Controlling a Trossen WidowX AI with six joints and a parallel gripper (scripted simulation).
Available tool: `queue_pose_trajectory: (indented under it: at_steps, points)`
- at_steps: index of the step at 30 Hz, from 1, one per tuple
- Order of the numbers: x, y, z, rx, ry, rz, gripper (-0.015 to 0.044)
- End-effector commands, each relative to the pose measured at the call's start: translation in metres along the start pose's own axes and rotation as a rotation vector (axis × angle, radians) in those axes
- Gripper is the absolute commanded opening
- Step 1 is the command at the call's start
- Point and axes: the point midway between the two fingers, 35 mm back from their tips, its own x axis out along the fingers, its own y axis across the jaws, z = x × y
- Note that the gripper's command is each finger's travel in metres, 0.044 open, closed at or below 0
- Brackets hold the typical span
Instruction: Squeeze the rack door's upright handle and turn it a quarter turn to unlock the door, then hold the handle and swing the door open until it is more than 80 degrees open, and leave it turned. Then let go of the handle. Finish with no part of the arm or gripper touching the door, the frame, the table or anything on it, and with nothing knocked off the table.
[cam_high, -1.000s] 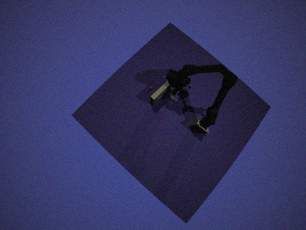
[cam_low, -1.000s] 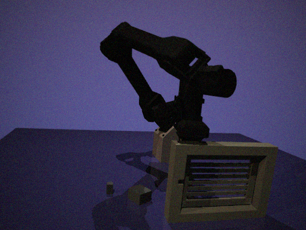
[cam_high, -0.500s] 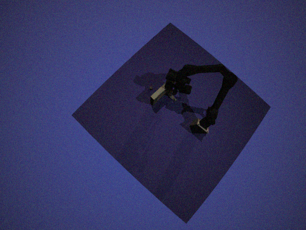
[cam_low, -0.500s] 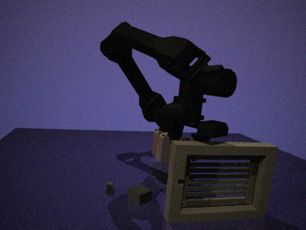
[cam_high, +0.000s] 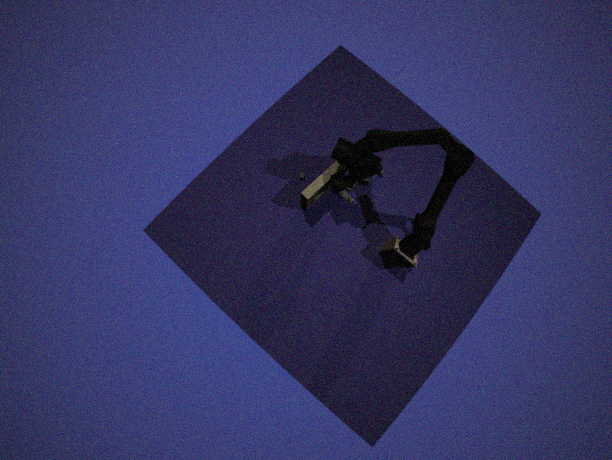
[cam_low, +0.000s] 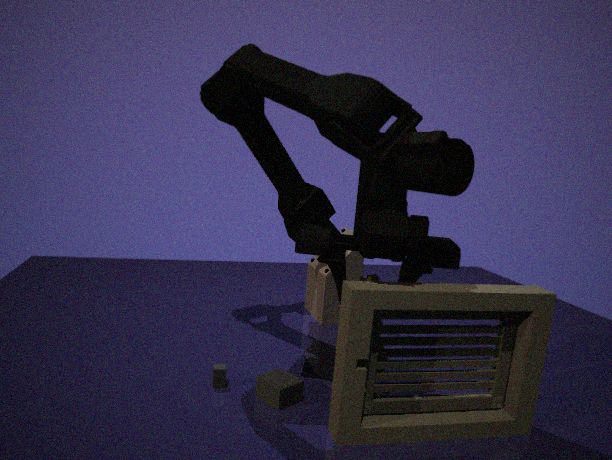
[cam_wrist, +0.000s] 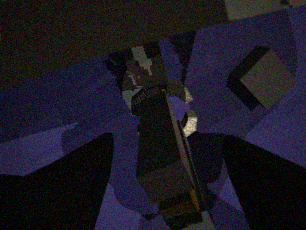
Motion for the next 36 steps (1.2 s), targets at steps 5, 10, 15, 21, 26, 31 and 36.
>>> queue_pose_trajectory:
  at_steps: [5,10,15,21,26,31,36]
  points:
    - [0.0001,0.0002,0.0003,-0.386,-0.001,0.001,0.0285]
    - [0.0001,0.0002,0.0003,-0.634,-0.001,0.001,0.0285]
    - [0.0001,0.0002,0.0002,-0.882,-0.001,0.001,0.0285]
    - [0.0001,0.0002,0.0002,-1.179,-0.001,0.001,0.0285]
    - [0.0001,0.0002,0.0002,-1.427,-0.001,0.0,0.0285]
    - [0.0001,0.0002,0.0002,-1.674,-0.001,0.0,0.0285]
    - [0.0001,0.0002,0.0002,-1.922,-0.001,0.0,0.0285]
